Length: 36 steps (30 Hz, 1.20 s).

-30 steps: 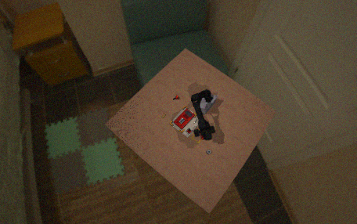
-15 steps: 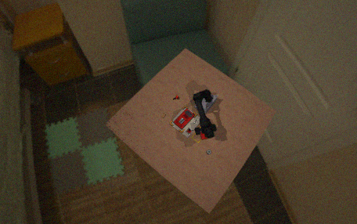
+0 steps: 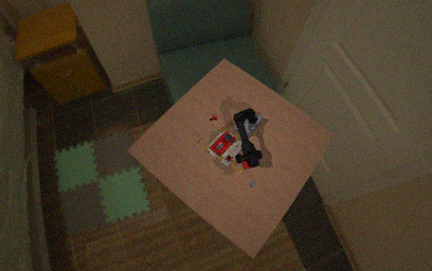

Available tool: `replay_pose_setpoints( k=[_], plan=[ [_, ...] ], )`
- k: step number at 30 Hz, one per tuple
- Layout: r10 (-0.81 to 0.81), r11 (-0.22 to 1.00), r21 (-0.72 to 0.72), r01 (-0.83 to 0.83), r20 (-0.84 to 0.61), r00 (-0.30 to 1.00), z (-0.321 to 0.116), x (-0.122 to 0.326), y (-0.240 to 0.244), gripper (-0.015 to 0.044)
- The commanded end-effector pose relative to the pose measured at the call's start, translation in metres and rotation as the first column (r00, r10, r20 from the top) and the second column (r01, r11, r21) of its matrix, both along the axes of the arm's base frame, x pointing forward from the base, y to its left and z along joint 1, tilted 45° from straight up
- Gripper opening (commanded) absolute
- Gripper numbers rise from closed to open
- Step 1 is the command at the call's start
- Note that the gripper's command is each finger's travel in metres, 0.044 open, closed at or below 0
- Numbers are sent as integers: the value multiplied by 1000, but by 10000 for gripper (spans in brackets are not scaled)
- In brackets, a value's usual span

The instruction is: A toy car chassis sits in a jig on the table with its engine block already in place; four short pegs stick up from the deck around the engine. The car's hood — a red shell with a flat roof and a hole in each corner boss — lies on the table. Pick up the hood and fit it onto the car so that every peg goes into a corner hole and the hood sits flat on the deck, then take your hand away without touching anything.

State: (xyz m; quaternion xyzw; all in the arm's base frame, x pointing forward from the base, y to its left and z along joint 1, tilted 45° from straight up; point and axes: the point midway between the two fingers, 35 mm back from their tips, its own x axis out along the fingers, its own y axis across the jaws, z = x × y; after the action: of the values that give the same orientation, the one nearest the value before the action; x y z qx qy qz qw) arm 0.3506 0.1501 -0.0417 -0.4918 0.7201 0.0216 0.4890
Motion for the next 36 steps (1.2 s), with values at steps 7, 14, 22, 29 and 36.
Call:
replay_pose_setpoints(
  k=[7,14,22,29,36],
  plan=[
    [-381,919,53,390,365,849,-27,-13,-10,236],
    [-628,716,226,661,621,469,-49,-27,-22,420],
    [-696,468,451,760,718,2,-68,-41,-34,440],
    [-696,468,451,760,718,2,-70,-43,-32,440],
    [-697,467,451,760,718,2,-71,-44,-31,440]
  ],
)
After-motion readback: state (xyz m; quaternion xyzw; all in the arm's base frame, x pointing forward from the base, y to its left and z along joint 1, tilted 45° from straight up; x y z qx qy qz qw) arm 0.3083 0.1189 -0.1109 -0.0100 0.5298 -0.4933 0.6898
